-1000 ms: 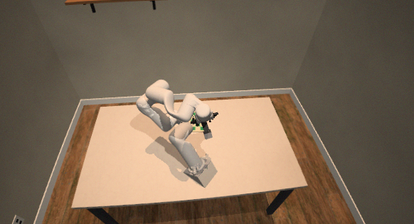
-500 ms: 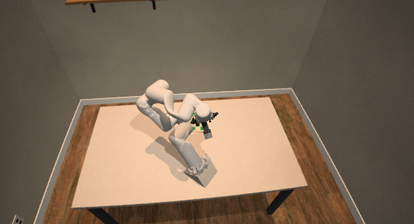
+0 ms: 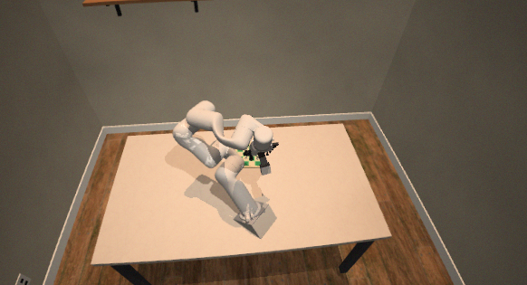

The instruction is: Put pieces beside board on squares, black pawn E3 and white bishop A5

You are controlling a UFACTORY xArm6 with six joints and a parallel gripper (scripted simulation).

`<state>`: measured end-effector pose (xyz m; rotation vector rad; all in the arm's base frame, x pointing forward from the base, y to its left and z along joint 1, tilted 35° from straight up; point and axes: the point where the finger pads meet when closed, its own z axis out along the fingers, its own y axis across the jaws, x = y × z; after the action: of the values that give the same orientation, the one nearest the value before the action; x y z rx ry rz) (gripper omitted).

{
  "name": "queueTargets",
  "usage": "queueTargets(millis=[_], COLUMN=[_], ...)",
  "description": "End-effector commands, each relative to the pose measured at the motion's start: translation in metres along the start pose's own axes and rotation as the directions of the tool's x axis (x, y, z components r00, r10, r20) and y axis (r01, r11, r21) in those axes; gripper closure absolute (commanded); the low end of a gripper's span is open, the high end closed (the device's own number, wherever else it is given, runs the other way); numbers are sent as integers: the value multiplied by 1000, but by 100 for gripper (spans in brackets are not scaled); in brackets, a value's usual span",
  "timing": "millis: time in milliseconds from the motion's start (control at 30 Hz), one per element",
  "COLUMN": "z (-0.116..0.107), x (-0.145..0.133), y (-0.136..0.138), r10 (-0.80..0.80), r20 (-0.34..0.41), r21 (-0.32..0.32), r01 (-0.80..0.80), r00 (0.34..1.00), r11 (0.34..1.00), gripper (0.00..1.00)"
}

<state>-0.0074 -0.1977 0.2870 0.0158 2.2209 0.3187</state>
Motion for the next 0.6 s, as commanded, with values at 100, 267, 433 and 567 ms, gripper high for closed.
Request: queueTargets(millis=[100, 267, 433, 567], z=[24, 32, 42, 47], x=[-7, -10, -13, -15], y=[0, 0, 0, -1], r10=[22, 11, -14, -34], r20=[-175, -262, -364, -418], r21=[-228, -304, -372, -402], r01=[-62, -94, -131, -151], r00=[984, 965, 931, 908], r11=[972, 948, 919, 903], gripper=[0, 0, 0, 0])
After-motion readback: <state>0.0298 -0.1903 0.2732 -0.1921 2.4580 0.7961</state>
